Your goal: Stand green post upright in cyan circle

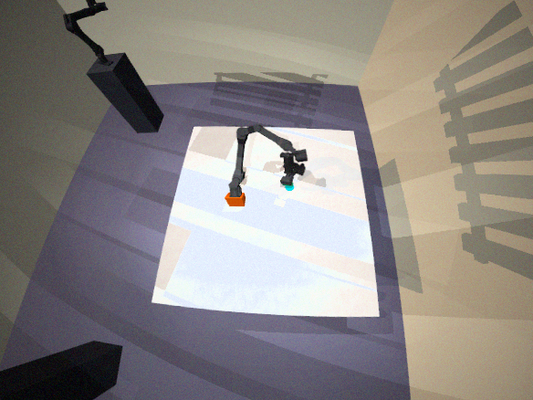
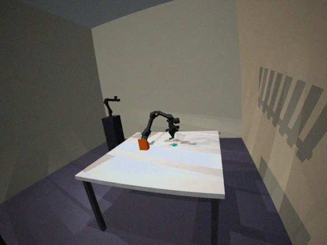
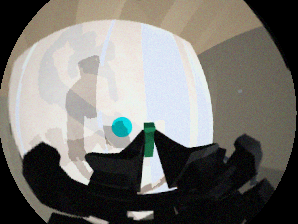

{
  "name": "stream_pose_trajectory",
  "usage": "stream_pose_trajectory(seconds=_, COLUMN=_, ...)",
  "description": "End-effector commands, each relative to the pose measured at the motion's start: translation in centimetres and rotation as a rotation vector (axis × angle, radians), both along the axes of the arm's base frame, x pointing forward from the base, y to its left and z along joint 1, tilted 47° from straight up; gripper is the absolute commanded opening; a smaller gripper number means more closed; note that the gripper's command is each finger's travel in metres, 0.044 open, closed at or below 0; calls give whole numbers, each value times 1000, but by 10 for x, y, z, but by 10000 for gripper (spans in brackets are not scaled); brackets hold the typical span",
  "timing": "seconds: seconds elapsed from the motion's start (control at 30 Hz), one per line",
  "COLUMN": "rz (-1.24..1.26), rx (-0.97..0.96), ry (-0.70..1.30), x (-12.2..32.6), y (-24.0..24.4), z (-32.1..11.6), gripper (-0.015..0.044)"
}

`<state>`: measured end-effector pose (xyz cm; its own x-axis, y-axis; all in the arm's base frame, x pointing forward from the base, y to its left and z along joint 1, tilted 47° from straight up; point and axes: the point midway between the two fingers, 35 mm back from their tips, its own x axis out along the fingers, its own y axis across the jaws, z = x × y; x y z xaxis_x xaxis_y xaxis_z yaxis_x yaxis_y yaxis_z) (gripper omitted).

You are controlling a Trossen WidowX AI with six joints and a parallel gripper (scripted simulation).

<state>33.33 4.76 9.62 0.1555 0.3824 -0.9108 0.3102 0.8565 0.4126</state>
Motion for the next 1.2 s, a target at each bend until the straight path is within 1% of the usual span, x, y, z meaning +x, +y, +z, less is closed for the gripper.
stream_pose_trajectory(seconds=0.0, rz=-11, rx=-21, ry=-13, x=0, y=0, z=-2, gripper=23)
stream_pose_trajectory(seconds=1.17, rz=-97, rx=-164, ry=-164, x=3, y=3, z=-7, gripper=23)
